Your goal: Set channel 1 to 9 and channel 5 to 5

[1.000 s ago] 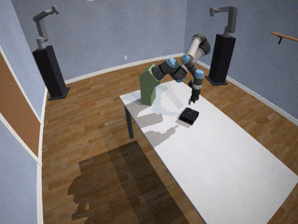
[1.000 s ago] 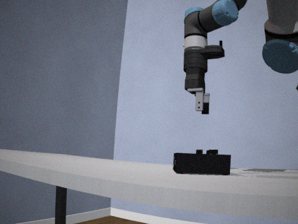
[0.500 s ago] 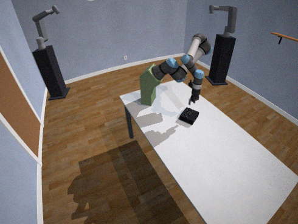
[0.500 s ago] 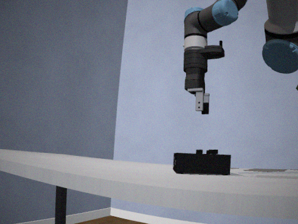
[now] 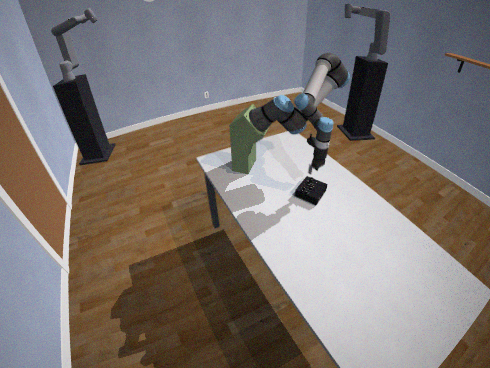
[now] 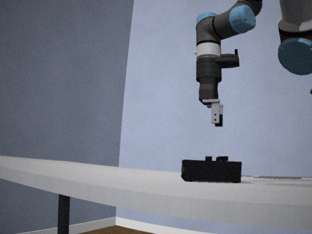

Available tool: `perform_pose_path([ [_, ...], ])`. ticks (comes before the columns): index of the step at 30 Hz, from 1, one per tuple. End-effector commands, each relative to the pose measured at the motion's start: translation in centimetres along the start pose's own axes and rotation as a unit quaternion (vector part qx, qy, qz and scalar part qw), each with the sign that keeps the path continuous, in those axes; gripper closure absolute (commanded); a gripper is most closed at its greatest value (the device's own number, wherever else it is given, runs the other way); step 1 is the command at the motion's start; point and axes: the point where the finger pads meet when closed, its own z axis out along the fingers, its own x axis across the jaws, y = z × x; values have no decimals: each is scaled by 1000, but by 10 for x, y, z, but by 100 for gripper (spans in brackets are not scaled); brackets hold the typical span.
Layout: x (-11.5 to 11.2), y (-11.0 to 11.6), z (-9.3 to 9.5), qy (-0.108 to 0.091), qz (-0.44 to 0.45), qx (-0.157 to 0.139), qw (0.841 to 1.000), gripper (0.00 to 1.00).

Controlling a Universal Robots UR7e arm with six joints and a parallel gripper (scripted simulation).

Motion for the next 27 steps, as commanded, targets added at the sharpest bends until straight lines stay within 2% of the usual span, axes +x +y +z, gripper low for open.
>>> perform_pose_path([
  [1, 9, -18, 29, -8, -69, 0, 998, 0],
  [7, 24, -40, 49, -7, -132, -3, 991, 0],
  [20, 36, -54, 58, -6, -169, -8, 985, 0],
  [21, 36, -54, 58, -6, -169, -8, 985, 100],
  [27, 36, -54, 58, -6, -169, -8, 985, 100],
])
